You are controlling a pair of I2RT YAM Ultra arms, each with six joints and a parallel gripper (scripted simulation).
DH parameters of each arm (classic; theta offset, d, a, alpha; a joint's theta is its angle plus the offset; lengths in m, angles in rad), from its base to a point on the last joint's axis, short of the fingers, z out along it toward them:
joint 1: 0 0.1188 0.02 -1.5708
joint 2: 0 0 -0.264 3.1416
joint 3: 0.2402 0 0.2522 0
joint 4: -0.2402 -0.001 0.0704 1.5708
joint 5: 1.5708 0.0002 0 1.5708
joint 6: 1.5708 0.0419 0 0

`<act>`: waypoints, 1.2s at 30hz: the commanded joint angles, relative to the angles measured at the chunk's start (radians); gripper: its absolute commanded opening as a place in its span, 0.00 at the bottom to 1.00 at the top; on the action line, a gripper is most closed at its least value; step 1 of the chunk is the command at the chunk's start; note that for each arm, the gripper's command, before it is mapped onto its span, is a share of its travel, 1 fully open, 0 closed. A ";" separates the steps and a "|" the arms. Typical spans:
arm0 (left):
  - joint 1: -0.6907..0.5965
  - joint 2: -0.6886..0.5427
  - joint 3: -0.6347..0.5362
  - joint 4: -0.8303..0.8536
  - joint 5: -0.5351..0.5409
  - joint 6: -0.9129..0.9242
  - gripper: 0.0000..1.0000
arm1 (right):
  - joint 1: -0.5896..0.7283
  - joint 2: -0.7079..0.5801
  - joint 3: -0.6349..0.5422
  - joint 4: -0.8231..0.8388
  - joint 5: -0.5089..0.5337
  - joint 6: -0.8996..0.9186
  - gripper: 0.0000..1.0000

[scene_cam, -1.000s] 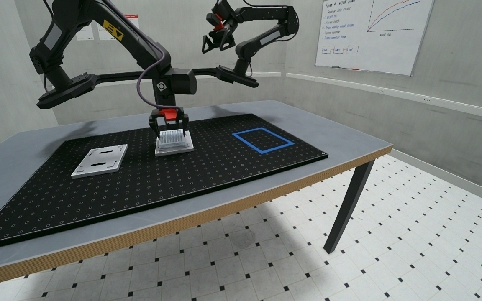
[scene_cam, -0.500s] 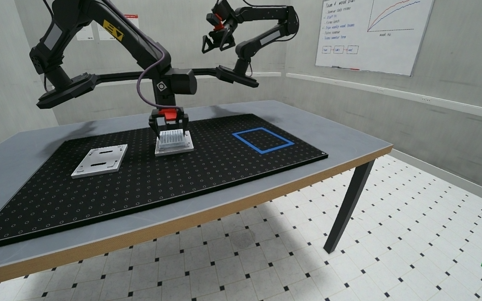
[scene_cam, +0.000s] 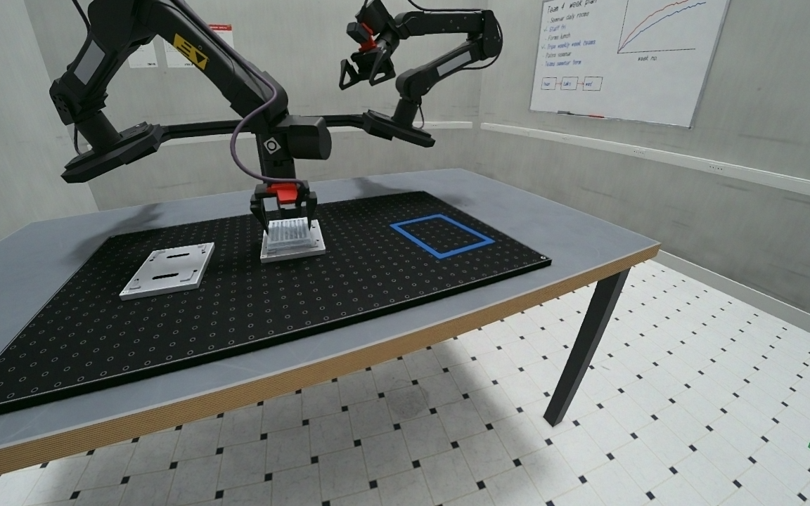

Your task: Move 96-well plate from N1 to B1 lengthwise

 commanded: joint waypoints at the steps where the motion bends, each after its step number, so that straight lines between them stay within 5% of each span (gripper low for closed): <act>1: -0.009 -0.016 0.033 -0.012 -0.014 -0.006 1.00 | -0.016 0.044 0.009 0.074 -0.014 -0.023 0.79; 36: -0.009 -0.016 0.033 -0.012 -0.014 -0.006 1.00 | 0.001 -0.012 -0.014 0.039 -0.010 -0.006 0.79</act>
